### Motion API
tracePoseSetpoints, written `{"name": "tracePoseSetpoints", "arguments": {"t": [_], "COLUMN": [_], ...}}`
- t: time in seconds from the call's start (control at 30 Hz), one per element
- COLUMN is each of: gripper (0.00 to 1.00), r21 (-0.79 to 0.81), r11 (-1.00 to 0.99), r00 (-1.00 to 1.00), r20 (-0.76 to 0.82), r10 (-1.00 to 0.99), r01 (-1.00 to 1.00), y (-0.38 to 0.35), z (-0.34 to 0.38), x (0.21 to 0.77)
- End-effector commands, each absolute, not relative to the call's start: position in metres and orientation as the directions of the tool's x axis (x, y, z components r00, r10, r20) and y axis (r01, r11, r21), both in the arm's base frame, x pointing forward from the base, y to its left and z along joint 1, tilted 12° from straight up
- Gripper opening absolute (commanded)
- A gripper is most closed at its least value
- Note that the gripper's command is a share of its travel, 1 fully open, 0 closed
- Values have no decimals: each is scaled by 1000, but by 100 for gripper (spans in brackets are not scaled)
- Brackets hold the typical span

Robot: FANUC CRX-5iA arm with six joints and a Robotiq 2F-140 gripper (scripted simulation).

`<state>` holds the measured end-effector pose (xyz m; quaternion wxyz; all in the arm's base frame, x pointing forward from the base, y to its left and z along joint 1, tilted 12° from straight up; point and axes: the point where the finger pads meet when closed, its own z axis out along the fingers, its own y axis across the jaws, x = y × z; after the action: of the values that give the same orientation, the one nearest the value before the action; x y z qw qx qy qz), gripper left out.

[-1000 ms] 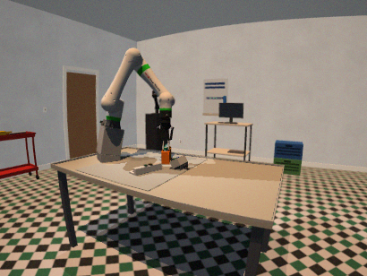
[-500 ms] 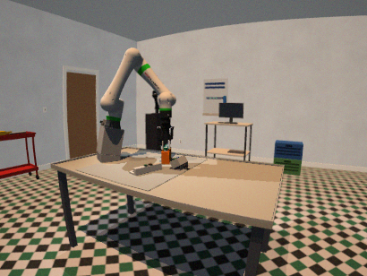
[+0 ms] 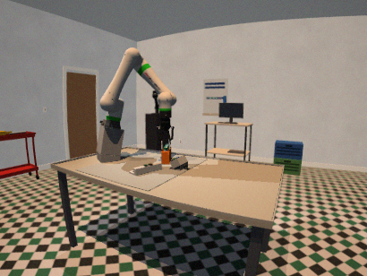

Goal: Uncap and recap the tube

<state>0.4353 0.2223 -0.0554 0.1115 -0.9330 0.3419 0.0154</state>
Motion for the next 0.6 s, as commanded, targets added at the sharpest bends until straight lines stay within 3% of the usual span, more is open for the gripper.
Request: {"name": "tracePoseSetpoints", "arguments": {"t": [0.0, 0.13, 0.37, 0.4, 0.57], "gripper": [35, 35, 35, 0, 0], "r21": [-160, -131, -131, -131, -131], "r11": [-559, -387, -387, -387, -387], "r00": [579, 404, 404, 404, 404], "r20": [-128, -157, -157, -157, -157], "r10": [-805, -901, -901, -901, -901], "r01": [-813, -913, -913, -913, -913], "y": [222, 222, 222, 222, 222], "z": [-55, -55, -55, -55, -55], "x": [435, 435, 435, 435, 435]}}
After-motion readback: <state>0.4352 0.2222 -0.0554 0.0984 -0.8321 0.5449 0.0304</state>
